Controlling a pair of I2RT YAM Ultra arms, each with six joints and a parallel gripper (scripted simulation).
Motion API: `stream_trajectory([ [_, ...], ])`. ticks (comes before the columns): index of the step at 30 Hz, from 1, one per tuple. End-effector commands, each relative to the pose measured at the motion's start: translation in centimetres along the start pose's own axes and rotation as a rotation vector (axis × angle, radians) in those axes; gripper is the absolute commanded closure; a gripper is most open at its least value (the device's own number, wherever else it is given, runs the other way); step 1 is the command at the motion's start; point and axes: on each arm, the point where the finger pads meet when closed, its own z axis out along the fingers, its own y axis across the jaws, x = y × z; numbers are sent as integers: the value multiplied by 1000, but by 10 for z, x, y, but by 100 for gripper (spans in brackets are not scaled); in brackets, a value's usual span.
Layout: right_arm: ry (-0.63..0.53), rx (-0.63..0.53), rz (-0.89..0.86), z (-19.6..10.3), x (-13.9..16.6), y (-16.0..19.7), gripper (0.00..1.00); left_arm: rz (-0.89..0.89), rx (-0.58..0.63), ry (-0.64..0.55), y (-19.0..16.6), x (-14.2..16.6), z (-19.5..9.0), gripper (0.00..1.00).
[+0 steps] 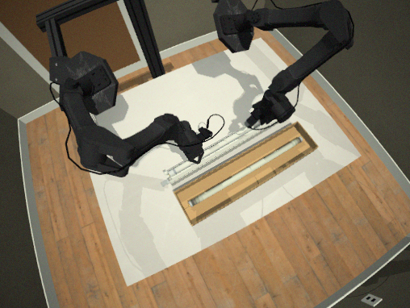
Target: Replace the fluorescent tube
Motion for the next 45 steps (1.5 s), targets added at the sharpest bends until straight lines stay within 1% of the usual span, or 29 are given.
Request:
stream_trajectory([
  [1, -34, 24, 6, -9, -10, -13, 89, 0, -35, -33, 12, -10, -9, 89],
  [18, -34, 19, 1, -9, -10, -11, 89, -2, -38, -33, 13, -11, -9, 89],
  [20, -33, 36, 28, -10, -8, -25, 89, -6, -30, -33, 15, -11, -8, 89],
  [21, -34, 23, 11, -9, -10, -16, 89, -2, -29, -33, 14, -11, -8, 89],
  [23, -34, 23, 11, -9, -10, -16, 89, -2, -29, -33, 14, -11, -8, 89],
  [24, -26, 5, 7, -5, -7, -10, 89, 2, -9, -30, 7, -10, -6, 89],
  [25, -32, 30, 32, -10, -7, -28, 89, 0, -13, -32, 11, -12, -7, 89],
  [26, -33, 15, 18, -9, -9, -20, 89, 7, -1, -32, 7, -12, -6, 89],
  [28, -33, 8, 19, -10, -8, -20, 89, 15, 20, -30, 1, -13, -3, 89],
  [30, -22, -6, 15, -10, -7, -18, 89, 7, 17, -31, 6, -11, -7, 89],
  [32, -13, -19, 14, -10, -5, -17, 89, 17, 43, -30, 0, -13, -3, 89],
  [34, -17, -33, 12, -10, -6, -16, 89, 11, 47, -31, 3, -12, -6, 89],
  [36, -18, -48, 11, -10, -6, -15, 89, 18, 71, -30, -1, -13, -4, 89],
  [37, -18, -57, 10, -10, -6, -15, 89, 15, 75, -31, 1, -12, -5, 89],
  [38, -24, -31, 25, -10, -7, -23, 89, 4, 43, -32, 10, -12, -6, 89],
  [40, -24, -31, 25, -10, -7, -23, 89, 4, 43, -32, 10, -12, -6, 89],
  [41, -16, -67, 14, -7, -5, -15, 89, 7, 75, -31, 4, -11, -6, 89],
  [42, -29, -66, 19, -11, -7, -20, 89, 19, 97, -32, -1, -14, -3, 89],
  [44, -21, -53, 16, -8, -9, -17, 89, -8, 38, -35, 18, -9, -11, 89],
  [45, -26, -52, 20, -9, -8, -21, 89, -10, 42, -35, 18, -9, -12, 89],
])
